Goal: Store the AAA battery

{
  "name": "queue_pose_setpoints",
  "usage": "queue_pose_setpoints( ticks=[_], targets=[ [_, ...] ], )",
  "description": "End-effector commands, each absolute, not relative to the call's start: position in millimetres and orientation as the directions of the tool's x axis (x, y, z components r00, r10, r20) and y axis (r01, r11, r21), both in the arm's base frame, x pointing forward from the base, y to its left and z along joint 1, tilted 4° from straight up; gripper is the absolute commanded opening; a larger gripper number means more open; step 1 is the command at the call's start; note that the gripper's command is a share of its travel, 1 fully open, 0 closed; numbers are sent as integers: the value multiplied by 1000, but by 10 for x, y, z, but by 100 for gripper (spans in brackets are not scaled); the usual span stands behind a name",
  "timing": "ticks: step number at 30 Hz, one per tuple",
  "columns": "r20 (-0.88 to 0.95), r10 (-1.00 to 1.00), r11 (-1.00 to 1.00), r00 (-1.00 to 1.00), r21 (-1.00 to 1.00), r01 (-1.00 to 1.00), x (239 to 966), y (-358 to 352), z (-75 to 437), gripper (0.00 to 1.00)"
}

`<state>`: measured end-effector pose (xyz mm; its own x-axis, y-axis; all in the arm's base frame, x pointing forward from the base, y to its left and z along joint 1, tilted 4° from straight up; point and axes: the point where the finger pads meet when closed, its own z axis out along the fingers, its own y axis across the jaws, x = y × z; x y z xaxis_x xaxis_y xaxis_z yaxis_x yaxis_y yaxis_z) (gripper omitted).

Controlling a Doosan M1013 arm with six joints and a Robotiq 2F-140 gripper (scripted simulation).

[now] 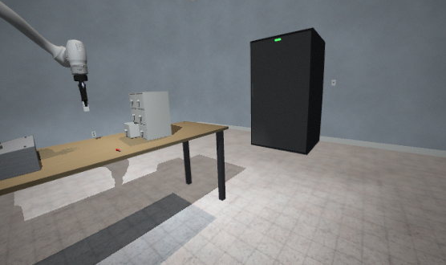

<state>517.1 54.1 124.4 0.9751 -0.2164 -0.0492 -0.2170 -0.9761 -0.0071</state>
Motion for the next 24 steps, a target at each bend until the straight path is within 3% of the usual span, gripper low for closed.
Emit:
queue_pose_setpoints(
  ticks=[1, 8, 9, 24],
  targets=[
    [-72, -221, -975, 973, 10, -221, 5166, 569, 1230, 20],
    [-72, -221, -975, 973, 10, -221, 5166, 569, 1230, 20],
    [-72, -221, -975, 973, 10, -221, 5166, 569, 1230, 100],
    [-72, -221, -975, 973, 10, -221, 5166, 569, 1230, 100]
  ],
)
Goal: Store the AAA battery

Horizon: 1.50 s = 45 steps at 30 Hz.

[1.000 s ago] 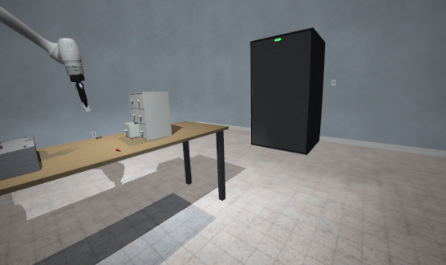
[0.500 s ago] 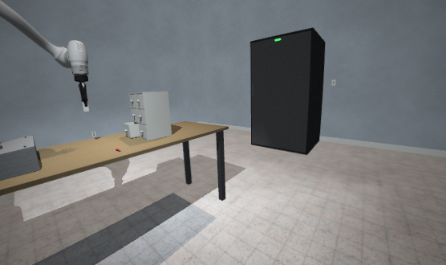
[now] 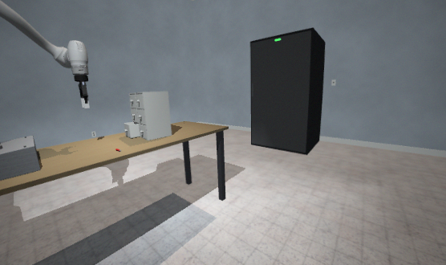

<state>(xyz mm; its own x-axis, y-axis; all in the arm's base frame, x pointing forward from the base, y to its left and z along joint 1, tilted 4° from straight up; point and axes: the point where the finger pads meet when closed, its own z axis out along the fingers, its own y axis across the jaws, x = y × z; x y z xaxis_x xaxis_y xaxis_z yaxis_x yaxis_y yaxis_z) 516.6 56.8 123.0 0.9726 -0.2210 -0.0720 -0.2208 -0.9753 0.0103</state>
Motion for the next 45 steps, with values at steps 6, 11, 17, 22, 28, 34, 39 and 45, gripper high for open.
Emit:
queue_pose_setpoints(
  ticks=[6, 11, 17, 22, 28, 34, 39, 45],
  targets=[
    [-72, -221, -975, 973, 10, -221, 5167, 569, 1238, 100],
    [-72, -221, -975, 973, 10, -221, 5173, 568, 1319, 100],
    [-72, -221, -975, 973, 10, -221, 5200, 566, 1694, 100],
    [-72, -221, -975, 973, 10, -221, 5214, 565, 1887, 100],
    [-72, -221, -975, 973, 10, -221, 5322, 552, 1897, 100],
    [-72, -221, -975, 973, 10, -221, 6056, 444, 1865, 100],
    [-72, -221, -975, 973, 10, -221, 6580, 346, 1794, 100],
    [-68, -223, -975, 973, 11, -222, 6605, 341, 1781, 100]
  ],
)
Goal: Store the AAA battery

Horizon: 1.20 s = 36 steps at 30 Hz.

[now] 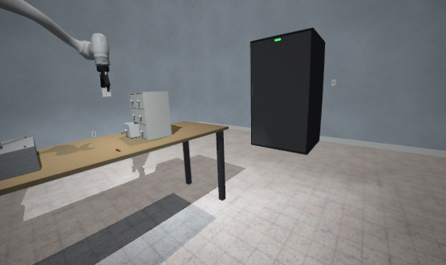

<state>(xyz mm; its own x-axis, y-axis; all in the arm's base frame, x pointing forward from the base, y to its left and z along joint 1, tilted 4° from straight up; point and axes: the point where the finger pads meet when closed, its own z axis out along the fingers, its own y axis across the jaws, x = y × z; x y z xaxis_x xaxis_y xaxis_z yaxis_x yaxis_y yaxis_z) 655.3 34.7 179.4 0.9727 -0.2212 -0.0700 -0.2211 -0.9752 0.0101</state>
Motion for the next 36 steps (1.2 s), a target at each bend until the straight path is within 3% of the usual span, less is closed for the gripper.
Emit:
queue_pose_setpoints(
  ticks=[1, 21, 36],
  targets=[
    [-62, -225, -974, 972, 13, -225, 6616, 338, 1768, 100],
    [325, -344, -916, 881, 89, -391, 7424, 145, 814, 100],
    [361, -351, -909, 864, 92, -407, 7501, 128, 724, 100]
  ],
)
